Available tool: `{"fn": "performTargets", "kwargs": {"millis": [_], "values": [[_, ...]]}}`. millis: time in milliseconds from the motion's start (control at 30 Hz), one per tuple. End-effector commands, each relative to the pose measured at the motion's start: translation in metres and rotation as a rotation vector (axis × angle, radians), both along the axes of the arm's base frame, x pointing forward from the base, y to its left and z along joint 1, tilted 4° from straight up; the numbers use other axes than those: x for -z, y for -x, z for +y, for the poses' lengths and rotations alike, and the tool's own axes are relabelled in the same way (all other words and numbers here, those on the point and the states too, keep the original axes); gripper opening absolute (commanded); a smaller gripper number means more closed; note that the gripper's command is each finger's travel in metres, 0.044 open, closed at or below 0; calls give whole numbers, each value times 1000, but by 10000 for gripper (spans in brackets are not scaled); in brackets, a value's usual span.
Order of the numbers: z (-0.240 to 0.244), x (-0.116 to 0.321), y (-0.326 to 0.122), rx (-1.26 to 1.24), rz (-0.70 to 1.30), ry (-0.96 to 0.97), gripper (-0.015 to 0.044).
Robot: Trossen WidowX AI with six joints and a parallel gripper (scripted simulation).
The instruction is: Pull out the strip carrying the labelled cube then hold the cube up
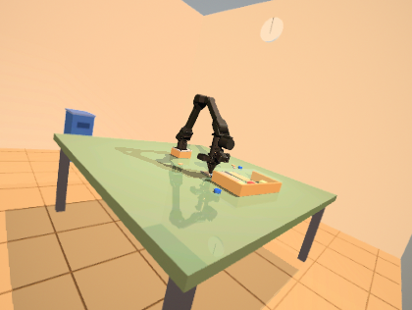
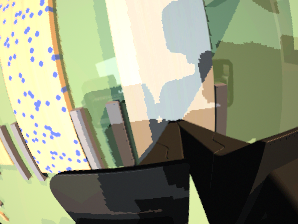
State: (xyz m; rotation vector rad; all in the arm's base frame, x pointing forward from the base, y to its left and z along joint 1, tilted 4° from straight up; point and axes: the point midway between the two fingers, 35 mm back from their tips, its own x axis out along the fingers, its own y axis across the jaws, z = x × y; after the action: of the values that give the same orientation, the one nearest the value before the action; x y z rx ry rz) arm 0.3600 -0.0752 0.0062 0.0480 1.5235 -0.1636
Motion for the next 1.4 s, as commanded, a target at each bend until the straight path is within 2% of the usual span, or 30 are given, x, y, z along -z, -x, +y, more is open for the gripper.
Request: {"fn": "performTargets", "kwargs": {"millis": [0, 1367], "values": [[0, 1, 0, -4, 0, -3, 0], [0, 4, 0, -4, 0, -3, 0]]}}
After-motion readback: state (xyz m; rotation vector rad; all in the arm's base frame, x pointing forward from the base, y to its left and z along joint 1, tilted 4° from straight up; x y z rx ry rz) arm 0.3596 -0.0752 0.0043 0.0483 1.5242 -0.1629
